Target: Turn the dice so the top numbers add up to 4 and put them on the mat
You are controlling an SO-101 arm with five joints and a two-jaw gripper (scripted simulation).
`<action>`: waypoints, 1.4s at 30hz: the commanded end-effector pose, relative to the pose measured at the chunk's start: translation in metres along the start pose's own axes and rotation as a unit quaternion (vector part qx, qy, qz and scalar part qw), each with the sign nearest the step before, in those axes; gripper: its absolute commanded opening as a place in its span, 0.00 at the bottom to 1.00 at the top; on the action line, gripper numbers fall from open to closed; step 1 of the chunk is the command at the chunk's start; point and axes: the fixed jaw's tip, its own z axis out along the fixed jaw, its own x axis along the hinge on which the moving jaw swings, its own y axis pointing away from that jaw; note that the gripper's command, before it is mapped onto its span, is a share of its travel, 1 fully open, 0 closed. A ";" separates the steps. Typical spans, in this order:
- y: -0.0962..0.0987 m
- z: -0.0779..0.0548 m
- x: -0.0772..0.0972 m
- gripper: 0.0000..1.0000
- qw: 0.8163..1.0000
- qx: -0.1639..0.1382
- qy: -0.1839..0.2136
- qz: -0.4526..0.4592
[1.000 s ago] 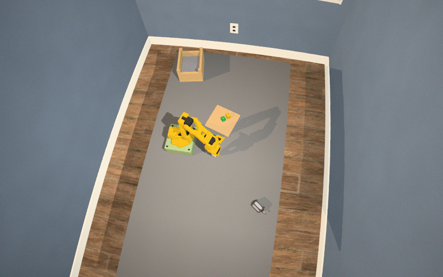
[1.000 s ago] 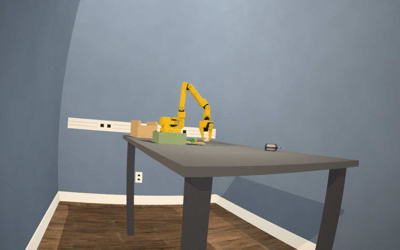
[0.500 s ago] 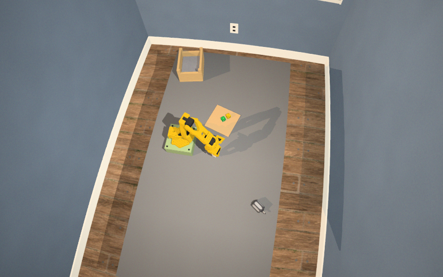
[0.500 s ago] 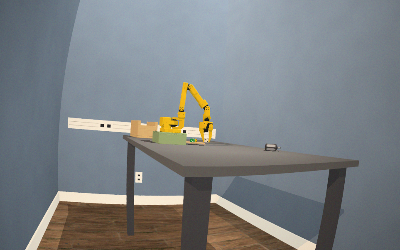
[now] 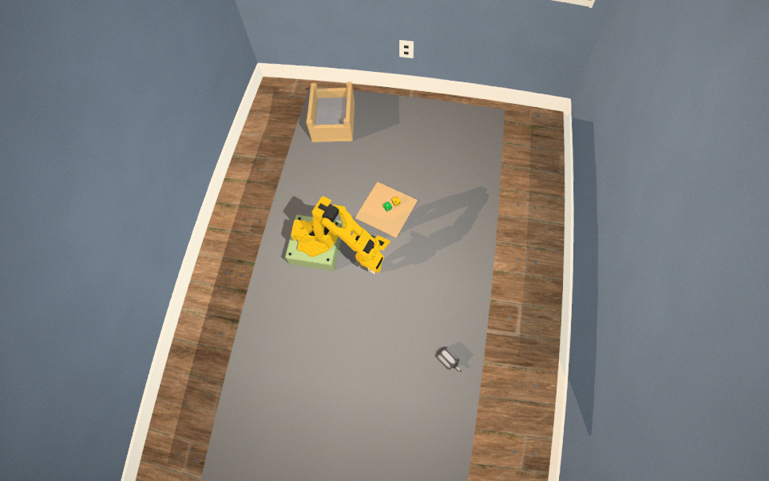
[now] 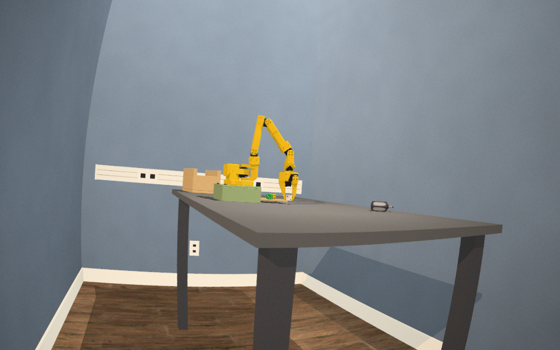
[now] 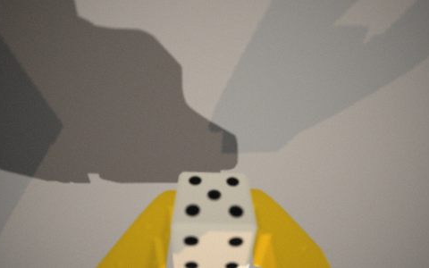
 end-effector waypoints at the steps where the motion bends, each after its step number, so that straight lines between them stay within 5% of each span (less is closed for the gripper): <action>1: 0.005 0.005 0.001 0.00 1.000 -0.009 -0.001 0.010; 42: 0.005 0.015 0.001 0.00 1.000 -0.009 -0.001 0.010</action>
